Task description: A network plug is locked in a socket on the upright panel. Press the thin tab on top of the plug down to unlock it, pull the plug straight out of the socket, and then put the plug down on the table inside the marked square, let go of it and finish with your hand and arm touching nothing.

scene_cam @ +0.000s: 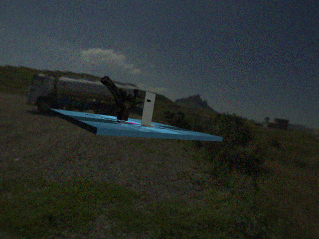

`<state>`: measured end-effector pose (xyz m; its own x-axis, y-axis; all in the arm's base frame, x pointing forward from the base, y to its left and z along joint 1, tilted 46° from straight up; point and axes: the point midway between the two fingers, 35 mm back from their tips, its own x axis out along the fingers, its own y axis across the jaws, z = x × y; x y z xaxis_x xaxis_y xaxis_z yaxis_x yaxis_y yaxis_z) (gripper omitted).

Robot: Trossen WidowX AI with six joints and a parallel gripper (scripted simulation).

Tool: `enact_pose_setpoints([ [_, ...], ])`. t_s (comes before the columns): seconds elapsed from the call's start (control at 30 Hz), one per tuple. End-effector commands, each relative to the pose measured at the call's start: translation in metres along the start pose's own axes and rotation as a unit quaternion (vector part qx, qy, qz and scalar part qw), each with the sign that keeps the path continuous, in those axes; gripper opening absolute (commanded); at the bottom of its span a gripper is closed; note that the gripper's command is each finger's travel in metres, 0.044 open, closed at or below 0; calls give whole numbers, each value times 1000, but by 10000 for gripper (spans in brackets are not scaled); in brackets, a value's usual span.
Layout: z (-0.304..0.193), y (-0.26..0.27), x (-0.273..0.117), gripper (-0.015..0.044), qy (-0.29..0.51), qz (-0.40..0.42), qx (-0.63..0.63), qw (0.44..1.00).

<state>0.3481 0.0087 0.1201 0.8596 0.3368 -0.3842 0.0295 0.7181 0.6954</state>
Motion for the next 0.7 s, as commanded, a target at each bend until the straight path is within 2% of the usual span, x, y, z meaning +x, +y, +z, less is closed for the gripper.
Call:
enact_pose_setpoints([
  [0.0,1,-2,5,156,1,-3,4,1000],
  [0.67,8,-2,29,156,0,-3,3,1000],
])
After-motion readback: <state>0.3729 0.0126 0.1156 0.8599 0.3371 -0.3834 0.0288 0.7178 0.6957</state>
